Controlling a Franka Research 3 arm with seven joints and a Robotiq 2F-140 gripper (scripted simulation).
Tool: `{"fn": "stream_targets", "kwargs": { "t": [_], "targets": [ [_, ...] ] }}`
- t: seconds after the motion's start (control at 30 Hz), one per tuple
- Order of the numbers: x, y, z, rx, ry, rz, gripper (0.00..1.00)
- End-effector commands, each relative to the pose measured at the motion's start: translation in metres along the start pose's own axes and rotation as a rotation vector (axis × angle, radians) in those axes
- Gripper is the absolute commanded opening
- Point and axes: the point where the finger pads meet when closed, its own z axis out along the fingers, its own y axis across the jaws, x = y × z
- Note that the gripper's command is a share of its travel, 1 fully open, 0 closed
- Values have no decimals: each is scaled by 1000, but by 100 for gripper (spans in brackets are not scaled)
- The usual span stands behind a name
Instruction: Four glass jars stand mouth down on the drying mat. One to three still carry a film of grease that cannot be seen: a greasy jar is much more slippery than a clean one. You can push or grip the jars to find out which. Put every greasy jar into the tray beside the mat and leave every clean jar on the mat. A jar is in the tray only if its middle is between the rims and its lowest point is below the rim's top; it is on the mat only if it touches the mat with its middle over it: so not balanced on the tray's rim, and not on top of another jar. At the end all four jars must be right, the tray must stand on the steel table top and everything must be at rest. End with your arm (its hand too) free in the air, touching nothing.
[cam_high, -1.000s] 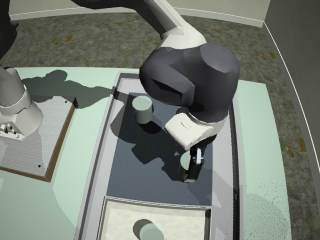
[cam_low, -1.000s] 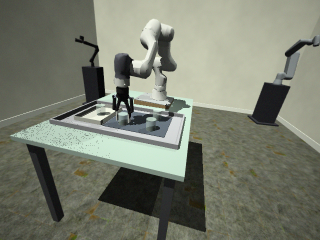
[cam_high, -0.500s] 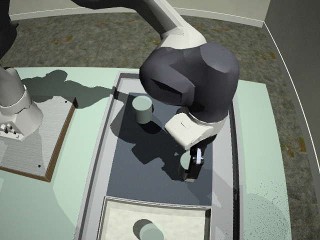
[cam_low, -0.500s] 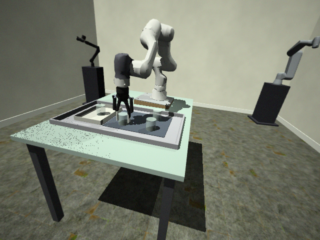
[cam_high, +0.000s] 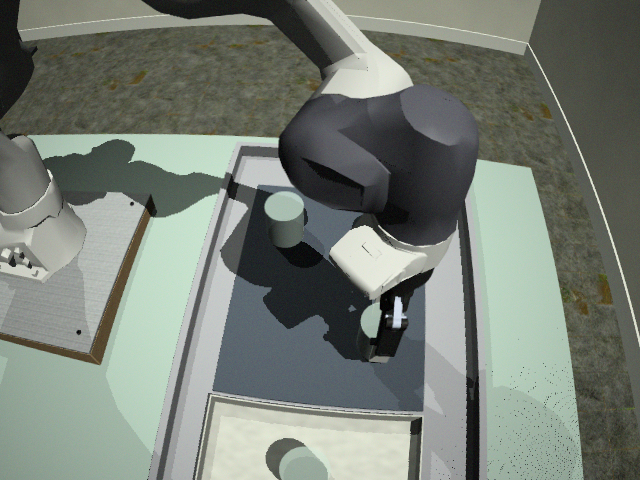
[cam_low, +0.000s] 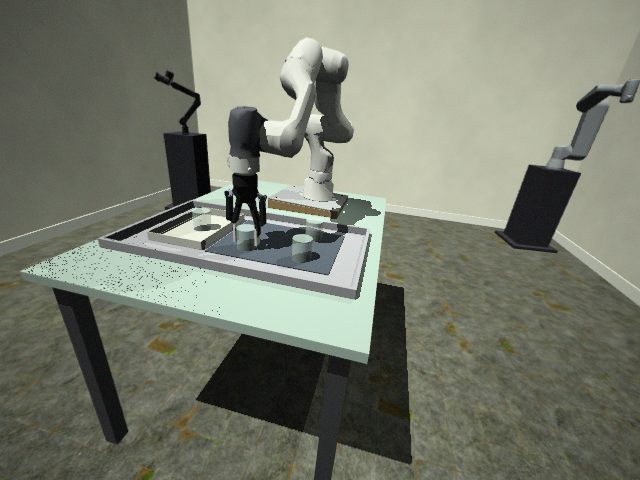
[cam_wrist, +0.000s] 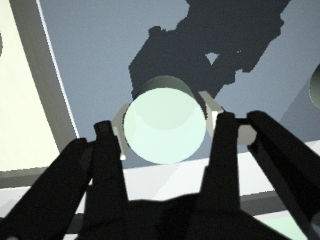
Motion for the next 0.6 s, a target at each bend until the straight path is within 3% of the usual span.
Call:
{"fn": "stream_targets", "kwargs": {
  "t": [0.0,0.57],
  "targets": [
    [-1,-1,0,-1,-3,-1,46],
    [-1,-1,0,-1,-3,-1,43]
  ]
}}
